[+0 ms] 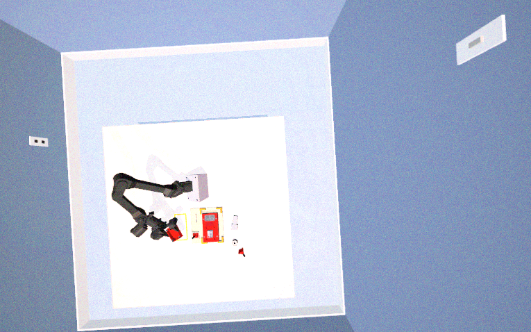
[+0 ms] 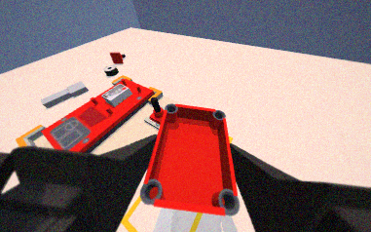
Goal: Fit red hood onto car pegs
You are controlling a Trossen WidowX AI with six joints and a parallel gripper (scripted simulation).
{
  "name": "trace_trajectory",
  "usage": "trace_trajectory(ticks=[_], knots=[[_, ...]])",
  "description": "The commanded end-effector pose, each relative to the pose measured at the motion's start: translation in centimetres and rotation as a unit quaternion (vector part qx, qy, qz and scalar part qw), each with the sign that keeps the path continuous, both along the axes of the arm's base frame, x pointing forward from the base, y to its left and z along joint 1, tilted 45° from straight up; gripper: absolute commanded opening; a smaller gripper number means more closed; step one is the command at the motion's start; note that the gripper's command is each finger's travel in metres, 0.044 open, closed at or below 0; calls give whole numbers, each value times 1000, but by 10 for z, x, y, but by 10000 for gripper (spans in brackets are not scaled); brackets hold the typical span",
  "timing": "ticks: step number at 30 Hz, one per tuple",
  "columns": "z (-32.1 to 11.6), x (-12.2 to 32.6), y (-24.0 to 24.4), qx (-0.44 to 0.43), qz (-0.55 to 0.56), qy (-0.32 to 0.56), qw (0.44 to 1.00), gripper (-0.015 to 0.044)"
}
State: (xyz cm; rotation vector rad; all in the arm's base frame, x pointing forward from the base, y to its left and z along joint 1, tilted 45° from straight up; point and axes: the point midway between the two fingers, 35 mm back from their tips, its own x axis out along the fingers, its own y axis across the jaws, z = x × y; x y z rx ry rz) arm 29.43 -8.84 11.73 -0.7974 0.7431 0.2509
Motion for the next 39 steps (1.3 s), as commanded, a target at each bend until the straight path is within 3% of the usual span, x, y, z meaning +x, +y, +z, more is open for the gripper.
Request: trace_trajectory(ticks=[1, 20, 39], knots=[[-1, 0, 0, 44, -43, -5, 998, 0], [-1, 0, -1, 236, -226, -22, 945, 0], [-1, 0, -1, 412, -393, -38, 821, 0]])
